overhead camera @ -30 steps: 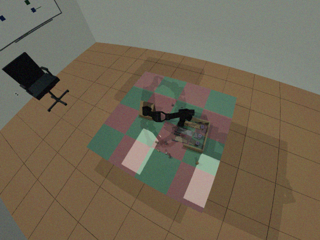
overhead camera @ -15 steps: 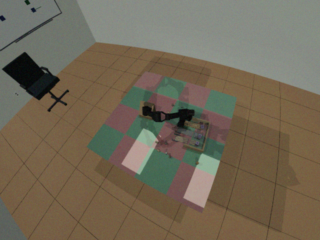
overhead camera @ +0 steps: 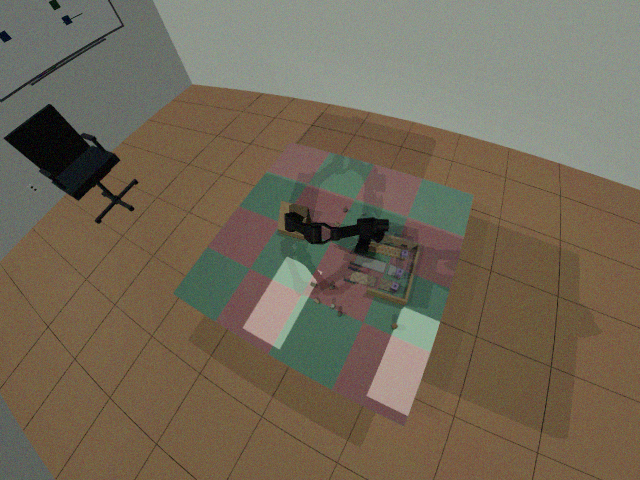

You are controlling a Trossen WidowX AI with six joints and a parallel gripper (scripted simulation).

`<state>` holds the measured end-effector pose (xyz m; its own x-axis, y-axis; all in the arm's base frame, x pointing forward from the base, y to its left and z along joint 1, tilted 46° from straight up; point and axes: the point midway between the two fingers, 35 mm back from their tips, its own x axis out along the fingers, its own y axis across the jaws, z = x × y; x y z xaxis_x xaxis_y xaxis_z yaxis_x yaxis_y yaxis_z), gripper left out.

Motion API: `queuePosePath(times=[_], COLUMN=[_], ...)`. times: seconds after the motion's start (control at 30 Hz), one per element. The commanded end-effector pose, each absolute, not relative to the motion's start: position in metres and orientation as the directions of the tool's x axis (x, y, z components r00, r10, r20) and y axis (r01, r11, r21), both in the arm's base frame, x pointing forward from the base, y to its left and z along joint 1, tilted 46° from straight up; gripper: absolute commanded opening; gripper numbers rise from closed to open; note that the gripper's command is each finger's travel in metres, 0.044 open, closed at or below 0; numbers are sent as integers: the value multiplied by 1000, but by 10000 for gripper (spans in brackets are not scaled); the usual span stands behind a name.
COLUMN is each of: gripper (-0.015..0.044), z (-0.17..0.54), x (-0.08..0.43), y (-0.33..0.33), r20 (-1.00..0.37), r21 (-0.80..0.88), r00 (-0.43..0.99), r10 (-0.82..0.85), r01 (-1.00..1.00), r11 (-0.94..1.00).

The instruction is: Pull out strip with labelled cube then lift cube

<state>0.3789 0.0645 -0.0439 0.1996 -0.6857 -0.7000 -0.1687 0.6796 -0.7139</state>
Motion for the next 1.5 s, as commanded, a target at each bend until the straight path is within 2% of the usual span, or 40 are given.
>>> queuePosePath(times=[0.0,0.57,1.47], gripper=[0,0,0], z=[-45,-46,-50], x=[379,378,338], y=[63,62,52], r20=[-697,-697,-697], r21=[-717,-717,-717], r00=[200,200,198], r10=[-689,-689,-689], r01=[-170,-170,-172], r11=[676,676,675])
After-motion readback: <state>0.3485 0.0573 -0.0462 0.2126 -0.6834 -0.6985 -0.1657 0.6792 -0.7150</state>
